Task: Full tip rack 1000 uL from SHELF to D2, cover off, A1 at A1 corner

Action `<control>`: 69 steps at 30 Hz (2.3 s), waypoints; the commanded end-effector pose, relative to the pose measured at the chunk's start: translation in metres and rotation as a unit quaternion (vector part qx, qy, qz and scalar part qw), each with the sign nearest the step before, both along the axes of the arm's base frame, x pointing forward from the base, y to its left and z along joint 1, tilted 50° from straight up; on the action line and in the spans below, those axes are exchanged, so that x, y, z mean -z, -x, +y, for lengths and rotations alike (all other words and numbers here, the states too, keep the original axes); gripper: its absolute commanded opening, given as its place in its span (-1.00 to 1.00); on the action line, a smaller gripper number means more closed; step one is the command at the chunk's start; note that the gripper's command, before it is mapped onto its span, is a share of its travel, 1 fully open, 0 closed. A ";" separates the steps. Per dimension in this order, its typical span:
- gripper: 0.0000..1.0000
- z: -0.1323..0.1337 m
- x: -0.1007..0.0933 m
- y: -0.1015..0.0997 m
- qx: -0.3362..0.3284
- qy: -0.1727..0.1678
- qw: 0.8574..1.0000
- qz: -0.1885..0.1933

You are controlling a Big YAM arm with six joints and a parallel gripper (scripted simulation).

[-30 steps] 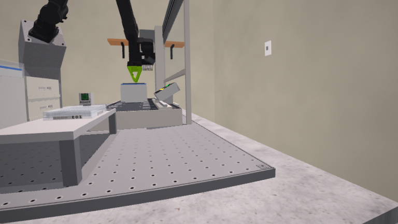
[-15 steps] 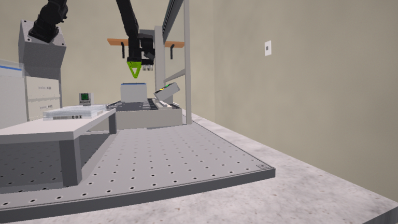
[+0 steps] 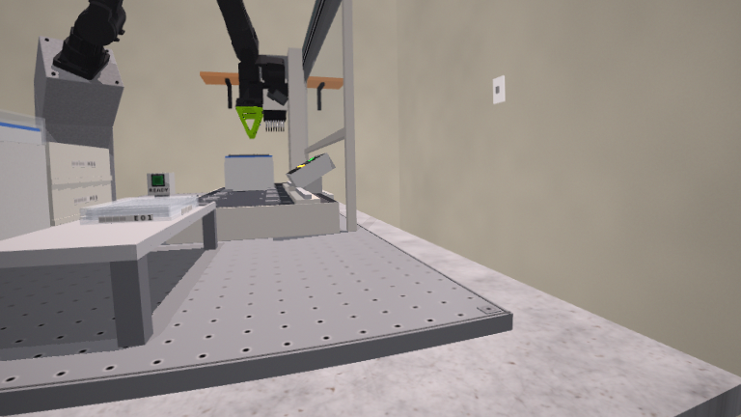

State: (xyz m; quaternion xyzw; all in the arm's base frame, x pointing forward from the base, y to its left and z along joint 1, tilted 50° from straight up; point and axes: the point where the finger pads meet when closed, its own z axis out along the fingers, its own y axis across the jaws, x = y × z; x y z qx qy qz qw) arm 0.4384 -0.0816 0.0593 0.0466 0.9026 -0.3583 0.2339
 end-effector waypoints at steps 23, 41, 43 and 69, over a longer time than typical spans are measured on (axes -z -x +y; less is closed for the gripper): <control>1.00 0.035 -0.039 0.005 -0.004 -0.006 1.000 -0.022; 1.00 0.052 -0.056 0.015 -0.004 -0.007 1.000 -0.023; 1.00 0.043 -0.048 0.016 0.008 -0.005 1.000 -0.011; 1.00 0.045 -0.046 0.020 0.001 -0.004 1.000 -0.010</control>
